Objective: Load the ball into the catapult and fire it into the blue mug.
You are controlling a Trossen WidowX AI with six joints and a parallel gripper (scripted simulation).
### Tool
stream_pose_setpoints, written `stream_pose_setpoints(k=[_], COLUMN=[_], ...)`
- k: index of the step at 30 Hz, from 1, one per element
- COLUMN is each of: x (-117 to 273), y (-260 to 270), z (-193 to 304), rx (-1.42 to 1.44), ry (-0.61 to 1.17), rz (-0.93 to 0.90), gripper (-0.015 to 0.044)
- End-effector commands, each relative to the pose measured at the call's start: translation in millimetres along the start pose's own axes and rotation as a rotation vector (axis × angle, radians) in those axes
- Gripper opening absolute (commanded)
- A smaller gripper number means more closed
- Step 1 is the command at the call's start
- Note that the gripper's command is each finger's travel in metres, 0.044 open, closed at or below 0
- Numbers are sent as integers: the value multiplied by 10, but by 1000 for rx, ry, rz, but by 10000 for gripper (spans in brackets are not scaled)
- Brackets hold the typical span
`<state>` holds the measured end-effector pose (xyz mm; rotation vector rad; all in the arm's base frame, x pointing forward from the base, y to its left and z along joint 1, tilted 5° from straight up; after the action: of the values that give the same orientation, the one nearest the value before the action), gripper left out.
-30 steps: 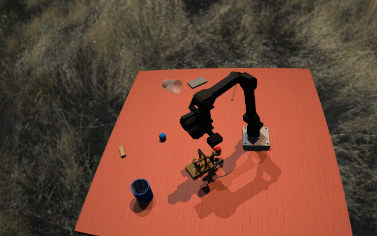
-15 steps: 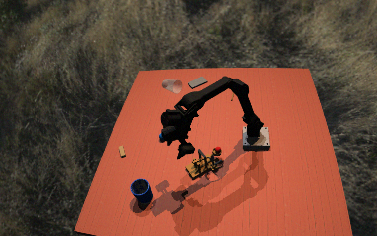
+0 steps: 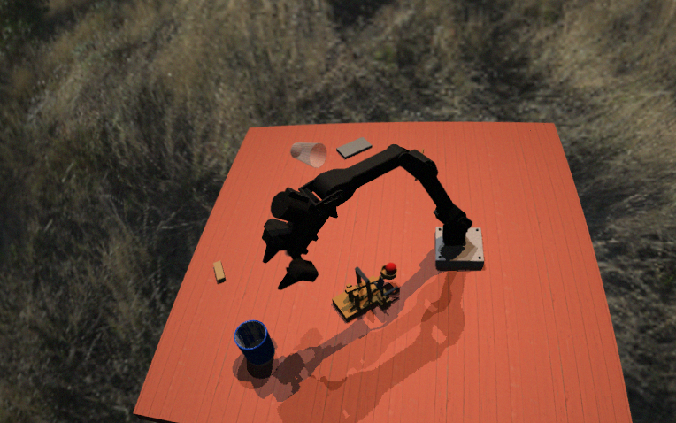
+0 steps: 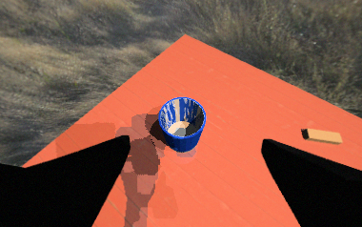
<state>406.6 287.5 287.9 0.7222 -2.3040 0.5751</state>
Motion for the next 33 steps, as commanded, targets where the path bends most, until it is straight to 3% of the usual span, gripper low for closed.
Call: stream_pose_setpoints(k=[1, 13, 29, 33], x=[-51, -51, -51, -51], y=[-1, -1, -1, -1], z=[0, 0, 0, 0], rx=[5, 5, 5, 5], ry=[1, 1, 1, 1], rz=[5, 5, 5, 5], gripper=[440, 440, 20, 0])
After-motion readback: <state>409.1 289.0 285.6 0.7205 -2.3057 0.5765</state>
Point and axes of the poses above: the point midway between the two fingers, 35 mm back from their tips, its own x axis back along the fingers, its own y axis across the jaws, z = x × y, the point moved 6 cm from there along x, back along the fingers, and after that the axes turned 11 degrees about x, right-handed, at the moved point
